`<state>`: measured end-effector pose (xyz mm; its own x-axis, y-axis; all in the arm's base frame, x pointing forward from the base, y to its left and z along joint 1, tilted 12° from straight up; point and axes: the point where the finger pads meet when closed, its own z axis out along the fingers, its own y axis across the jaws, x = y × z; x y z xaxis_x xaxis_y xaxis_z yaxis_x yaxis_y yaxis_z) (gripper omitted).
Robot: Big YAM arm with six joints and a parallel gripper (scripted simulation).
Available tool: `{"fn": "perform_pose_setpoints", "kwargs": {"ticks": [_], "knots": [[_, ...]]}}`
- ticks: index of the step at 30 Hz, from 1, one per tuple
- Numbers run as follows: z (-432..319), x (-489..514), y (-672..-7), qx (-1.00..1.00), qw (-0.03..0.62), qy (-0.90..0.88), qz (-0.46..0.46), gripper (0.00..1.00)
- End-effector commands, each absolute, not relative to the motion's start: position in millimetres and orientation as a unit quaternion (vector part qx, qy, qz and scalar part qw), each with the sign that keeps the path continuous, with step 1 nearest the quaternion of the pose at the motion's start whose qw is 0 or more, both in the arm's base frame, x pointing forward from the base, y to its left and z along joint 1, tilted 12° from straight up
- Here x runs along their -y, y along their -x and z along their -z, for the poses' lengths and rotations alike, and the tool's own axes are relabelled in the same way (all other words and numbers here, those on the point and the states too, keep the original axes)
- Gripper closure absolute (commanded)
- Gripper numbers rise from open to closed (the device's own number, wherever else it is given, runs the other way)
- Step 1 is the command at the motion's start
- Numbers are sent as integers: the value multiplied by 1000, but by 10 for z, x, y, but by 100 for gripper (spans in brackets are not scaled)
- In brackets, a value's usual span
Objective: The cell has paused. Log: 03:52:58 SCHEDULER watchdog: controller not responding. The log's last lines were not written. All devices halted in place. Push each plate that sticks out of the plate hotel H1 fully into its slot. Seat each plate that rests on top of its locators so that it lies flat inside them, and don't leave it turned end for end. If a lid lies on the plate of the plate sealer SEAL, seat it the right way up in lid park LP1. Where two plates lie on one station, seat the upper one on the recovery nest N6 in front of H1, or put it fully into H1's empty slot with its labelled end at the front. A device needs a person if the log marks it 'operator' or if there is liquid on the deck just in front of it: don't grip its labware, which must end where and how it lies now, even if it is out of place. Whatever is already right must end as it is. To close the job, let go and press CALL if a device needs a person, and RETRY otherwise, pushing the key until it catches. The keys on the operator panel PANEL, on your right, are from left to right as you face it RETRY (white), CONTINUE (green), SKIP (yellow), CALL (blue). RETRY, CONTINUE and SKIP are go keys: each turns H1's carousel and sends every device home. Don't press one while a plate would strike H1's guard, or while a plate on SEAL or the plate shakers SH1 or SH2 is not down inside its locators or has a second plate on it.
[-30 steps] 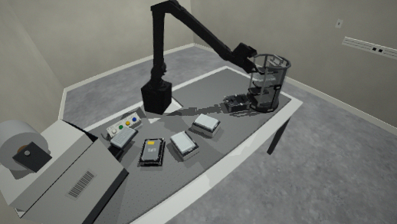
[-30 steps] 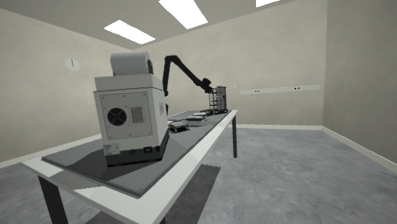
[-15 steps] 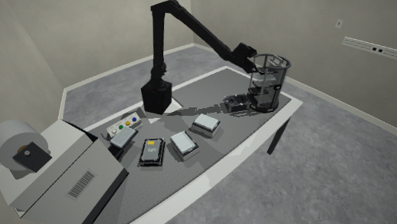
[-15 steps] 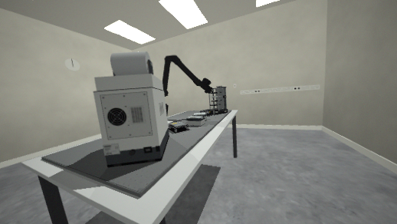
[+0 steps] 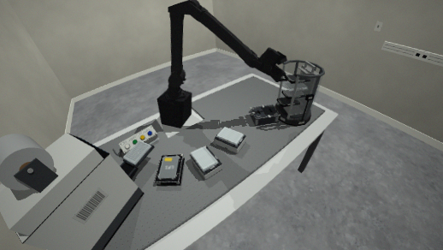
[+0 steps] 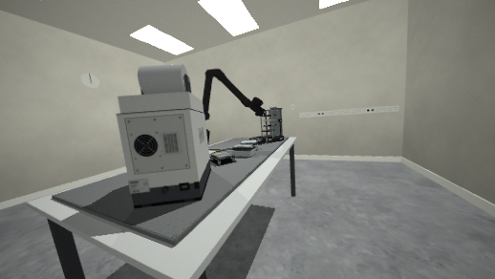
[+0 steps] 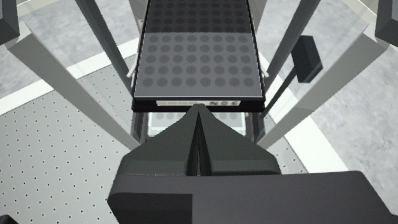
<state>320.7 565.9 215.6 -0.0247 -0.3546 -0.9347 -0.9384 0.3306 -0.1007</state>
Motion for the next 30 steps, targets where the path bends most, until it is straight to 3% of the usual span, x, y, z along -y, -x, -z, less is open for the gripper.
{"fn": "perform_pose_setpoints", "kwargs": {"ticks": [1,30], "knots": [[-2396,-5912,-3240,-641,503,490,-309,100],[-2367,-5477,-3205,-639,513,485,-305,100]]}}
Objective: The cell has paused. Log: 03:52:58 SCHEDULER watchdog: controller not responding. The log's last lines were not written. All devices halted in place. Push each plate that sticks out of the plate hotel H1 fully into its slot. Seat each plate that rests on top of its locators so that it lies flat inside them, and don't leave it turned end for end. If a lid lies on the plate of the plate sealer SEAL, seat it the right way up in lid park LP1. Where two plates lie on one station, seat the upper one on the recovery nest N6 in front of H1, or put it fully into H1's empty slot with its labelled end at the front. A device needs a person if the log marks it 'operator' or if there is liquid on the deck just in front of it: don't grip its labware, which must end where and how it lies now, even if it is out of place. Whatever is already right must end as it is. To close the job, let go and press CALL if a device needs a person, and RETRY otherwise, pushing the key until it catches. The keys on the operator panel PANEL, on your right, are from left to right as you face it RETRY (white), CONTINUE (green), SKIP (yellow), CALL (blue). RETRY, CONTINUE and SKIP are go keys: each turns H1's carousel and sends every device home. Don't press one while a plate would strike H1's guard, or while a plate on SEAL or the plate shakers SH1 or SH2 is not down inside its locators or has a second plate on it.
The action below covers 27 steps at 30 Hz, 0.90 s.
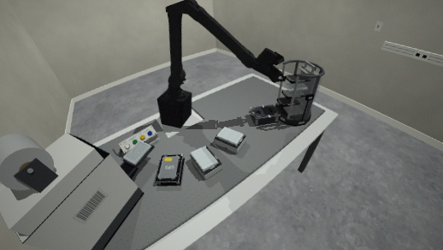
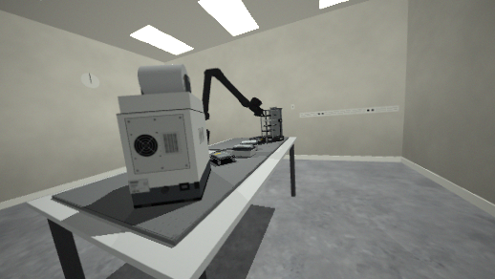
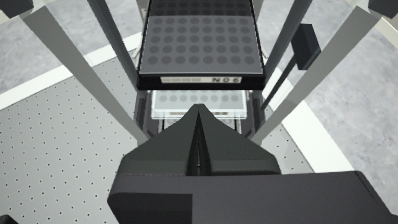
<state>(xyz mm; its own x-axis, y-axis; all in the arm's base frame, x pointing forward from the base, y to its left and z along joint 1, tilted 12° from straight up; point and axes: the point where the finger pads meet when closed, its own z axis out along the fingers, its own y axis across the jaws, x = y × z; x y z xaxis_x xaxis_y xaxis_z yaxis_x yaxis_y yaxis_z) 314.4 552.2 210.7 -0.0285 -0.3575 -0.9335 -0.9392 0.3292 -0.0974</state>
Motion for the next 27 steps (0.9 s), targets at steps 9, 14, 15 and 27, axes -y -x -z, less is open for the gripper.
{"fn": "perform_pose_setpoints", "kwargs": {"ticks": [9,14,15,27], "knots": [[-2332,-5339,-3157,-637,514,489,-302,100],[-2313,-5262,-3131,-636,514,490,-301,100],[-2309,-5247,-3126,-636,514,490,-301,100],[-2271,-5093,-3073,-637,514,490,-301,100]]}}
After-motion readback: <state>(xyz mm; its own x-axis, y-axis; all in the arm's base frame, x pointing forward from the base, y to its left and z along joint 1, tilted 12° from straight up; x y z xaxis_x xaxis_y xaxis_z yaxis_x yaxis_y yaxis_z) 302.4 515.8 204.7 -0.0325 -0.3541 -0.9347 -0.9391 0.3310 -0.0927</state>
